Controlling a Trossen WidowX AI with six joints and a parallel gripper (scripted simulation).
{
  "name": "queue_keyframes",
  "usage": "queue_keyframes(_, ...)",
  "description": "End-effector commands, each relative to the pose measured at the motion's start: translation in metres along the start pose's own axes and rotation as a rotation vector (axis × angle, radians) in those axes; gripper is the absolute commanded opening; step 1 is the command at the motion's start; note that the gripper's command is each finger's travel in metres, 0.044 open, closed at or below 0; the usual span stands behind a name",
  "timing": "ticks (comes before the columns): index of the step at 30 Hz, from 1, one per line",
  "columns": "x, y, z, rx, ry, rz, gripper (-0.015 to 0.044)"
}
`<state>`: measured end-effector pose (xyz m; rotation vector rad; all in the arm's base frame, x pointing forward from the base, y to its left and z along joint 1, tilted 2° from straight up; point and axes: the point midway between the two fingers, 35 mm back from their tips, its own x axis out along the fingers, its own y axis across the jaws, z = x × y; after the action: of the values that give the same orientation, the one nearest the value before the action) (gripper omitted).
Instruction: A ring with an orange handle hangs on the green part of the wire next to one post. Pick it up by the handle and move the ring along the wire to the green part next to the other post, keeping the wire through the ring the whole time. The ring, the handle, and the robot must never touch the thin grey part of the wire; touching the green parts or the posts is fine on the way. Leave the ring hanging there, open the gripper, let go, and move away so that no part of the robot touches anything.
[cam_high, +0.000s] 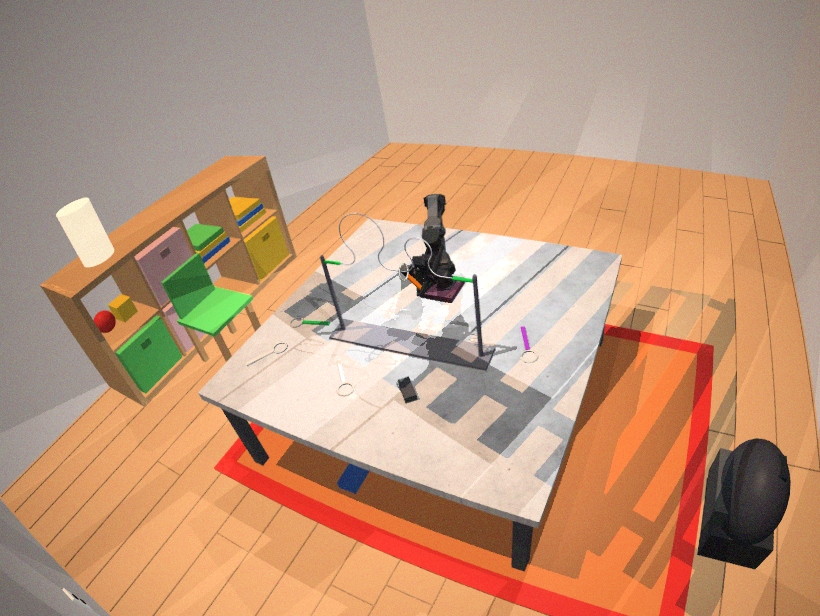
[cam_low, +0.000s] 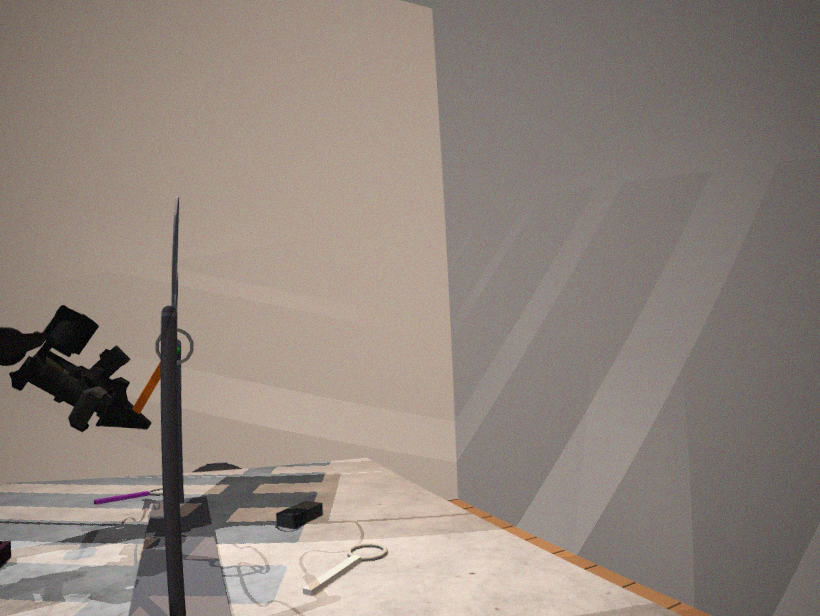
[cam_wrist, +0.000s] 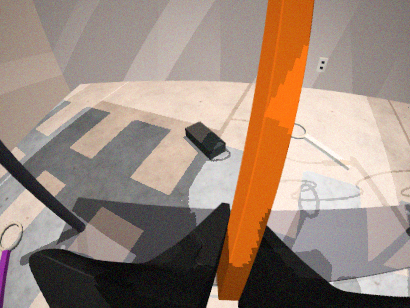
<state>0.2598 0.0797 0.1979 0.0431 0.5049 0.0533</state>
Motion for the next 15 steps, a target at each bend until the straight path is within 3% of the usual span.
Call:
queue_keyframes(1,-0.001,0.011,0.002,0.054,0.005,0.027,-0.015)
queue_keyframes(15,-0.012,0.056,0.01,0.31,0.036,0.174,-0.015)
